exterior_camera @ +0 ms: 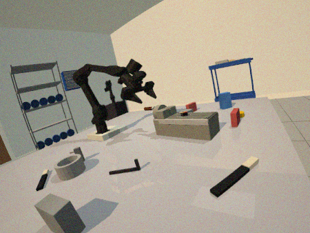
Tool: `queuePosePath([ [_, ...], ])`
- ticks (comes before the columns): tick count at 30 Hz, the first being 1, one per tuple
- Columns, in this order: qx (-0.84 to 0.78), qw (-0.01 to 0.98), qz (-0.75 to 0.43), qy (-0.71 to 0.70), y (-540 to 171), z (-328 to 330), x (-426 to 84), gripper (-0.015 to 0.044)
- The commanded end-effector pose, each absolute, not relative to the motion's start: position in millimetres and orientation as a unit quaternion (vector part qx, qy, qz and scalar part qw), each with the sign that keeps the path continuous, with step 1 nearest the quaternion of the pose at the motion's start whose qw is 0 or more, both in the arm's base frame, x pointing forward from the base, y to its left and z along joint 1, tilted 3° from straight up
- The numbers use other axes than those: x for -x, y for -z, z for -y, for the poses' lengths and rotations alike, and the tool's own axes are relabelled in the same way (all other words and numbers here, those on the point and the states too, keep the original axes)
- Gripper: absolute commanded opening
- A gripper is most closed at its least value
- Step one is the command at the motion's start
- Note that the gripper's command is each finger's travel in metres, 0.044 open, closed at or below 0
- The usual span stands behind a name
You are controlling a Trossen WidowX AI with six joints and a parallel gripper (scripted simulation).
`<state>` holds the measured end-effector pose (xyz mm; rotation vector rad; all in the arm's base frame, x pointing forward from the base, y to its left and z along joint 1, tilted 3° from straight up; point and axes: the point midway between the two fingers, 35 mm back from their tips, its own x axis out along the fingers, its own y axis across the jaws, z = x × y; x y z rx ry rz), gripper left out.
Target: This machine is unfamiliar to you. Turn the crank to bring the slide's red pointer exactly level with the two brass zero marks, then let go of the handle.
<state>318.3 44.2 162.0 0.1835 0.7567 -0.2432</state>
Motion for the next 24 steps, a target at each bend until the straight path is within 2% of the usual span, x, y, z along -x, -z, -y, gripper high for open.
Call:
queuePosePath([
  [1, -0.088, 0.917, -0.371, 0.122, -154, -44, -318, 0.0440],
  [24, -0.087, 0.916, -0.371, 0.121, -117, -47, -320, 0.0440],
])
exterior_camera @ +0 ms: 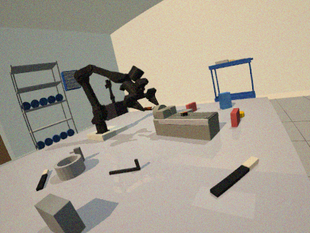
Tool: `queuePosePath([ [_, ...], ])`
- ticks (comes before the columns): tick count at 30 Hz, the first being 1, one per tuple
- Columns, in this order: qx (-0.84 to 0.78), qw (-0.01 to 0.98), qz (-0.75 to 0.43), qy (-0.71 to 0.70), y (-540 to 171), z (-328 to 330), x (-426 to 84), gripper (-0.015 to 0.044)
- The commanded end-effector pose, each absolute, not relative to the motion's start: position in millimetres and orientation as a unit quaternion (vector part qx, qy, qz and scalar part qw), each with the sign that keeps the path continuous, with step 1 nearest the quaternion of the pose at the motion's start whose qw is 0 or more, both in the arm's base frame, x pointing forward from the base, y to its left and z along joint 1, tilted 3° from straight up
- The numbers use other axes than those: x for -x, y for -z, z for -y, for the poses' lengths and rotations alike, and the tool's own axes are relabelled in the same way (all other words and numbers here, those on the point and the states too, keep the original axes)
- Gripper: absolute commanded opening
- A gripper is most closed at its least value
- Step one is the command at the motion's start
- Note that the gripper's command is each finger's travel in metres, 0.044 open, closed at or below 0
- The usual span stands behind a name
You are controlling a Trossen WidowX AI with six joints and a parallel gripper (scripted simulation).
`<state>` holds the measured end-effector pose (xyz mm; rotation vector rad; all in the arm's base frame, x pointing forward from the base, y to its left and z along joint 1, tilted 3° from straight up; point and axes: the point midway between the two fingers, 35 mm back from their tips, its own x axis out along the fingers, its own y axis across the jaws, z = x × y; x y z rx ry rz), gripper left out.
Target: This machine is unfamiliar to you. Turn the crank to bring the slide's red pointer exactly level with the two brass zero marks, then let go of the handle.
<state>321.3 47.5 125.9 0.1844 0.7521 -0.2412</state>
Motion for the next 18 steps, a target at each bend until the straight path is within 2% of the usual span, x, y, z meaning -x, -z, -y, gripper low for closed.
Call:
queuePosePath([
  [1, -0.087, 0.916, -0.371, 0.121, -115, -47, -319, 0.0440],
  [13, -0.088, 0.916, -0.371, 0.121, -99, -47, -318, 0.0440],
  [18, -0.088, 0.916, -0.371, 0.121, -99, -47, -318, 0.0309],
])
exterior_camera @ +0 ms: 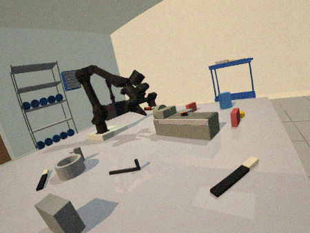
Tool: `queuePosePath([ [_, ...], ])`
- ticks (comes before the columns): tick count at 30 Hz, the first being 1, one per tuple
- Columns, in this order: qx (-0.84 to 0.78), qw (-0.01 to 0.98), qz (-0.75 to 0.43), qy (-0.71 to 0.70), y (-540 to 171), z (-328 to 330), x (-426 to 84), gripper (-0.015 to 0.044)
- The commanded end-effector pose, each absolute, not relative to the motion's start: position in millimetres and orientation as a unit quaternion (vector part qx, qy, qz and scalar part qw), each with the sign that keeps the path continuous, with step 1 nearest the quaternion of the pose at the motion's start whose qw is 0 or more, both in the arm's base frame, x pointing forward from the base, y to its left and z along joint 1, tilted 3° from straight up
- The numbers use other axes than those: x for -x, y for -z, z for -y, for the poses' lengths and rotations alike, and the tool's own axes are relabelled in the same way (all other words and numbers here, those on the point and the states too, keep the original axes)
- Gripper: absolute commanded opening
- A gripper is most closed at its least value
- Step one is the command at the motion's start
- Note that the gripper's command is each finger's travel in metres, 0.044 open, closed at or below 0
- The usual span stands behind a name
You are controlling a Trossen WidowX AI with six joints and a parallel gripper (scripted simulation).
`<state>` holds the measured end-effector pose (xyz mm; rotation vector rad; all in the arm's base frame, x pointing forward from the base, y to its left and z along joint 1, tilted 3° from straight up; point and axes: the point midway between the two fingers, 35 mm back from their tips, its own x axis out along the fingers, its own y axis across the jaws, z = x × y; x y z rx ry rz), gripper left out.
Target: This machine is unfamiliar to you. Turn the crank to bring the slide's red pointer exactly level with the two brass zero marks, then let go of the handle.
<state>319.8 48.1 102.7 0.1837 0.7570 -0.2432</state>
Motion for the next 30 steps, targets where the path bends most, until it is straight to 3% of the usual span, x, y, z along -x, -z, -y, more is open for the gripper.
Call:
queuePosePath([
  [1, -0.088, 0.916, -0.371, 0.121, -99.0, -47.1, -318.3, 0.0282],
  [12, -0.088, 0.916, -0.371, 0.121, -99.0, -47.1, -318.3, 0.0000],
  [30, -0.088, 0.916, -0.371, 0.122, -93.2, -38.8, -316.2, 0.0000],
])
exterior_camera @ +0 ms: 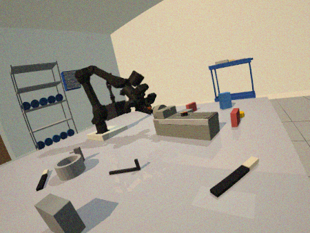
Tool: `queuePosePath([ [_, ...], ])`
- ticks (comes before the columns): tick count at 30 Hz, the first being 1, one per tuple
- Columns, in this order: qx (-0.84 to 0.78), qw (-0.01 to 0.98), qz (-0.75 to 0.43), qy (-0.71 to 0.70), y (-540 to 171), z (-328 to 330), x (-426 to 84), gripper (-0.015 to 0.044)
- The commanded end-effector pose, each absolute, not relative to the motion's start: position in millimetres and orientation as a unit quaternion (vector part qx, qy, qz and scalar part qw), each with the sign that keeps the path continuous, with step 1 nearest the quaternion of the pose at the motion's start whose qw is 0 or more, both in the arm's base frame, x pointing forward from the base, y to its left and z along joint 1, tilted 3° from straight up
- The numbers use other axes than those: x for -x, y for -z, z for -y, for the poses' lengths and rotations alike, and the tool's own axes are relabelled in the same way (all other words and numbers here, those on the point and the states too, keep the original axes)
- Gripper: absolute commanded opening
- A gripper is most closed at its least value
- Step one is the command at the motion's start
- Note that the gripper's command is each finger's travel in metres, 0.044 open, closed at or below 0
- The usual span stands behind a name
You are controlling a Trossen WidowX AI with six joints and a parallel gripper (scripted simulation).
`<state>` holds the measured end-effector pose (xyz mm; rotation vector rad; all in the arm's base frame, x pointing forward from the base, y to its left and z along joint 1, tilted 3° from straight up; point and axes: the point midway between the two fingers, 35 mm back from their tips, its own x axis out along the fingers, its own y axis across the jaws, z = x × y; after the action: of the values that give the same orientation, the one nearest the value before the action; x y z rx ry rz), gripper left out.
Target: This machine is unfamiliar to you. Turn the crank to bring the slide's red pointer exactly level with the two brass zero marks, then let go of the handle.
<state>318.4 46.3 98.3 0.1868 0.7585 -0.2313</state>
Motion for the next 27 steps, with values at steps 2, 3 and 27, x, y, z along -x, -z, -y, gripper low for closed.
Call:
queuePosePath([
  [2, -0.088, 0.916, -0.371, 0.122, -93, -39, -316, 0.0000],
  [3, -0.088, 0.916, -0.371, 0.122, -92, -39, -316, 0.0000],
  [27, -0.087, 0.916, -0.371, 0.122, -79, -32, -315, 0.0000],
])
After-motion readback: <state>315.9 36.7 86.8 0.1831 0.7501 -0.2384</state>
